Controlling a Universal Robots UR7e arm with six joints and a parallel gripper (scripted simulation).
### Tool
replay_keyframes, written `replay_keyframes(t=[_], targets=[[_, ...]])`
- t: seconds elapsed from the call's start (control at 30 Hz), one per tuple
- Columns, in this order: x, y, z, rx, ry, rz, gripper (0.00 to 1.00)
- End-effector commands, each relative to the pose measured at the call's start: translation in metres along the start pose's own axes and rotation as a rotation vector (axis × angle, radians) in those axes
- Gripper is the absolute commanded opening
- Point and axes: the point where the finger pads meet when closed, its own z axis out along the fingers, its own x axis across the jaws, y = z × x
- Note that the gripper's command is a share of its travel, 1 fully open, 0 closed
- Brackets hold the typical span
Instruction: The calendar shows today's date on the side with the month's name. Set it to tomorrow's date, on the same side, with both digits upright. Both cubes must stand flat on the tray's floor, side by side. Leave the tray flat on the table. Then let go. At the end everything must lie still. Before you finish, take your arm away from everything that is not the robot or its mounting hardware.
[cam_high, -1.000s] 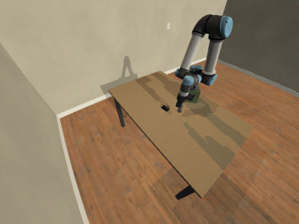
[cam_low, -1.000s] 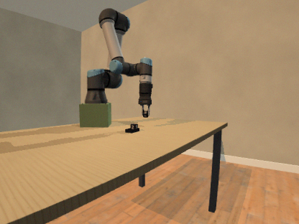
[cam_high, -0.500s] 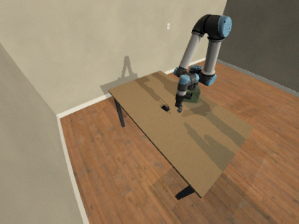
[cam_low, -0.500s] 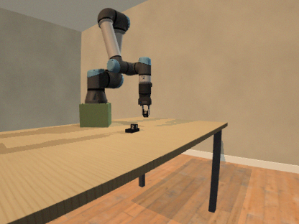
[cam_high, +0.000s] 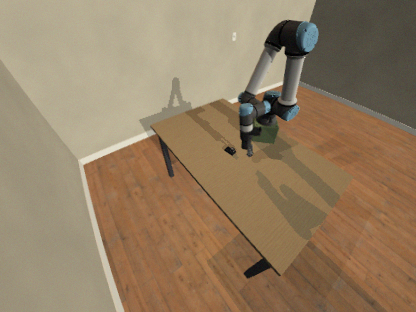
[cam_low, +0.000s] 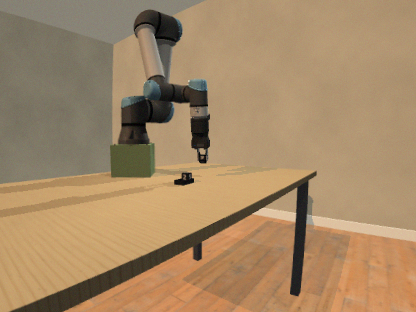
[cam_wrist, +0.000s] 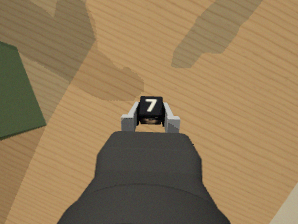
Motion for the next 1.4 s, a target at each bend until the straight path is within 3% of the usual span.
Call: replay_keyframes(t=[0.0, 0.27, 0.5, 0.57, 0.7, 0.93, 1.07, 1.13, 1.37], targets=[[0.0004, 0.0007, -0.0005, 0.058, 0.002, -0.003, 0.57], [0.0003, 0.001, -0.0003, 0.085, 0.001, -0.003, 0.57], [-0.0005, 0.0023, 0.0014, 0.236, -0.007, -0.006, 0.57], [-0.0005, 0.0023, 0.0014, 0.236, -0.007, -0.006, 0.57], [0.0003, 0.0035, 0.0002, 0.312, 0.0, -0.003, 0.57], [0.0005, 0.0038, 0.0, 0.336, 0.002, -0.003, 0.57], [0.0, 0.004, 0.0012, 0.391, -0.003, -0.005, 0.57], [0.0, 0.004, 0.0012, 0.391, -0.003, -0.005, 0.57], [0.0001, 0.0057, 0.0017, 0.549, -0.002, -0.005, 0.57]])
